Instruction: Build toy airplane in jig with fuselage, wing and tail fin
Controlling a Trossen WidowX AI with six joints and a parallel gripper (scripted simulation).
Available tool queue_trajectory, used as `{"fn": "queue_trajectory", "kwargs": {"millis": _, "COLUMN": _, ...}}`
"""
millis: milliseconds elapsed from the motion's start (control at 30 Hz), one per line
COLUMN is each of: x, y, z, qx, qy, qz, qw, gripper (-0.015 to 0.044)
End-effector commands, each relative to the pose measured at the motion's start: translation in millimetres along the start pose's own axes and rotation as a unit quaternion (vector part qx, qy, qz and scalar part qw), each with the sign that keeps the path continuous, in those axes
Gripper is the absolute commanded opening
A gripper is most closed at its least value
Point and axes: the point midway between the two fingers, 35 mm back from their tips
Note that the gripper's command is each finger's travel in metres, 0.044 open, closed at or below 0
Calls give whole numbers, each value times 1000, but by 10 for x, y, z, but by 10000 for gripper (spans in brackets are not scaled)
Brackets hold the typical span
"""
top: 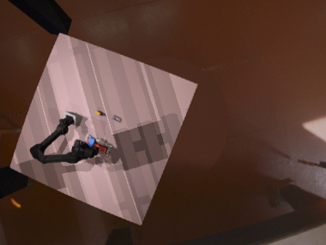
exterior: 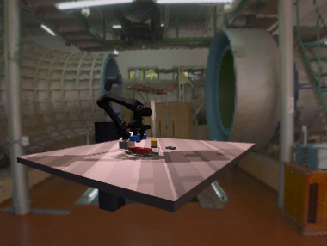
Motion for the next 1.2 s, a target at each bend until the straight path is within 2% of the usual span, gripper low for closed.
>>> {"fn": "queue_trajectory", "kwargs": {"millis": 0, "x": -42, "y": -12, "z": 62, "qx": -2, "qy": -24, "qz": 3, "qw": 1000, "gripper": 0}}
{"fn": "queue_trajectory", "kwargs": {"millis": 33, "x": -45, "y": -13, "z": 66, "qx": -2, "qy": -26, "qz": 3, "qw": 1000, "gripper": 0}}
{"fn": "queue_trajectory", "kwargs": {"millis": 267, "x": -43, "y": -14, "z": 67, "qx": -2, "qy": -26, "qz": 3, "qw": 1000, "gripper": 184}}
{"fn": "queue_trajectory", "kwargs": {"millis": 300, "x": -43, "y": -14, "z": 67, "qx": -2, "qy": -26, "qz": 3, "qw": 1000, "gripper": 196}}
{"fn": "queue_trajectory", "kwargs": {"millis": 633, "x": -42, "y": -24, "z": 67, "qx": -2, "qy": -26, "qz": 3, "qw": 1000, "gripper": 196}}
{"fn": "queue_trajectory", "kwargs": {"millis": 1167, "x": -31, "y": -278, "z": 69, "qx": -2, "qy": -26, "qz": 3, "qw": 1000, "gripper": 196}}
Point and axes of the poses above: the point midway between the two fingers, 35 mm back from their tips, its own y axis back along the fingers, its own x axis across the jaws, z = x × y, and after that the axes turned 14 degrees about -y, right-handed
